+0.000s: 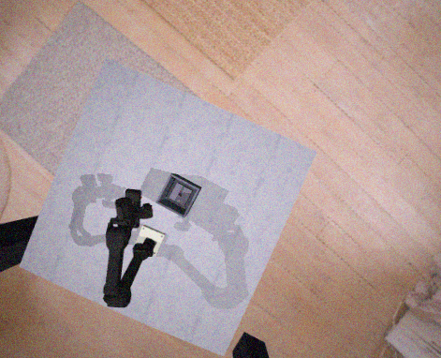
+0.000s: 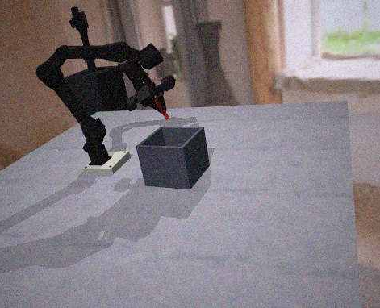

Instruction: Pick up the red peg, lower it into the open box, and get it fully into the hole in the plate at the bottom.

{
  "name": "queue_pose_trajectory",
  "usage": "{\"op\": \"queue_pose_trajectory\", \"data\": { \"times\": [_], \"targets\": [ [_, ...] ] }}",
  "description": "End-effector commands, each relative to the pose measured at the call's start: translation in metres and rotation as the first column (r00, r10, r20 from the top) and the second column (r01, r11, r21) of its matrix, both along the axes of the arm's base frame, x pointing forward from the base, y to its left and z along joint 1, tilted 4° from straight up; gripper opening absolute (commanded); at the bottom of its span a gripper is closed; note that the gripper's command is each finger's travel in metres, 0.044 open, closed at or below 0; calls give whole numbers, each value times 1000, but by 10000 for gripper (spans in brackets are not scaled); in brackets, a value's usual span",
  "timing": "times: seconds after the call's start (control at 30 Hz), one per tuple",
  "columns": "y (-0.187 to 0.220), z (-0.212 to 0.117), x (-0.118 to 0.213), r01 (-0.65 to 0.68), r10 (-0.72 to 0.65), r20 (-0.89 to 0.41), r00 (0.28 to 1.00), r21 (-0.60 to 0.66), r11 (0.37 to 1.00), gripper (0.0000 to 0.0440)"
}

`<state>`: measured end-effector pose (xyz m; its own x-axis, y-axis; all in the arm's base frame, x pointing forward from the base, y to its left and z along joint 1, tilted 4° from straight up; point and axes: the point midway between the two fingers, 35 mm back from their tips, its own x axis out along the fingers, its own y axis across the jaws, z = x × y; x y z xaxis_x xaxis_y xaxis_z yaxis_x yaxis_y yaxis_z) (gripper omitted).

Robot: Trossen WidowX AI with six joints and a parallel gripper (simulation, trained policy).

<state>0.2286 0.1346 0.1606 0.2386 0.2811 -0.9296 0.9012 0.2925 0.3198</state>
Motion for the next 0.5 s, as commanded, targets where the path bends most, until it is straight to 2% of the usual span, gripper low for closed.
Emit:
{"op": "queue_pose_trajectory", "data": {
  "times": [0.0, 0.47],
  "targets": [
    [-14, 16, 7, 10, -9, 41, 999, -27, 1000, 0],
    [-65, 29, 25, 77, -70, 57, 996, -133, 988, 0]
  ]
}}
